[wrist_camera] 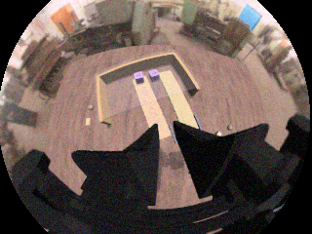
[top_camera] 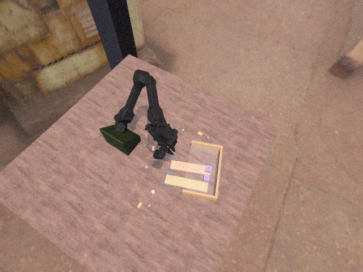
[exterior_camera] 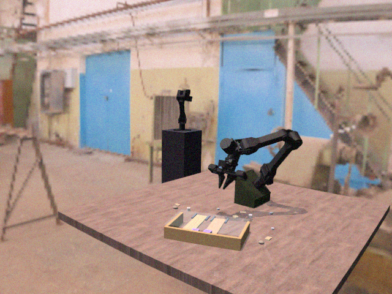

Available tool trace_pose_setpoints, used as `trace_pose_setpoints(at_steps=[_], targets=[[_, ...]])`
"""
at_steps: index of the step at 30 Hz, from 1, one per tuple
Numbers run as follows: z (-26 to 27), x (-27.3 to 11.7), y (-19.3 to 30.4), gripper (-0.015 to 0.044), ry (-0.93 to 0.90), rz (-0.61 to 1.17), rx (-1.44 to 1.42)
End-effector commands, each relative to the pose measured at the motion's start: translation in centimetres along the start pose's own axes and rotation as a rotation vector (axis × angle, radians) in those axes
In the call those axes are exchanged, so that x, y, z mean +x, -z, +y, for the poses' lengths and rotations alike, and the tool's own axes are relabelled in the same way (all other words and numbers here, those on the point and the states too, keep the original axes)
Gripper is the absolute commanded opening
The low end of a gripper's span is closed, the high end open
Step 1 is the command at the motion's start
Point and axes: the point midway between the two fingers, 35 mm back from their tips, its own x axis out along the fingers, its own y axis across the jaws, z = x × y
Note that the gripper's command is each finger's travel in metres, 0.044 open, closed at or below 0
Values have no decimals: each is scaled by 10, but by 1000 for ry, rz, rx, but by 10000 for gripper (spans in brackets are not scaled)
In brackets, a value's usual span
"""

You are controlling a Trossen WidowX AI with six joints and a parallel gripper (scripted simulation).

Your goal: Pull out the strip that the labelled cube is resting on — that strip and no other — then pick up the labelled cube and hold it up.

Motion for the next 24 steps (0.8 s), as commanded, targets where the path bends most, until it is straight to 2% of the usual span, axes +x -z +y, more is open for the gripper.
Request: trace_pose_setpoints(at_steps=[1,10,24], targets=[[-6,37,-3,0,-26,228,-85],[1,84,18,0,-140,591,-226],[2,87,22,0,-143,598,-229]])
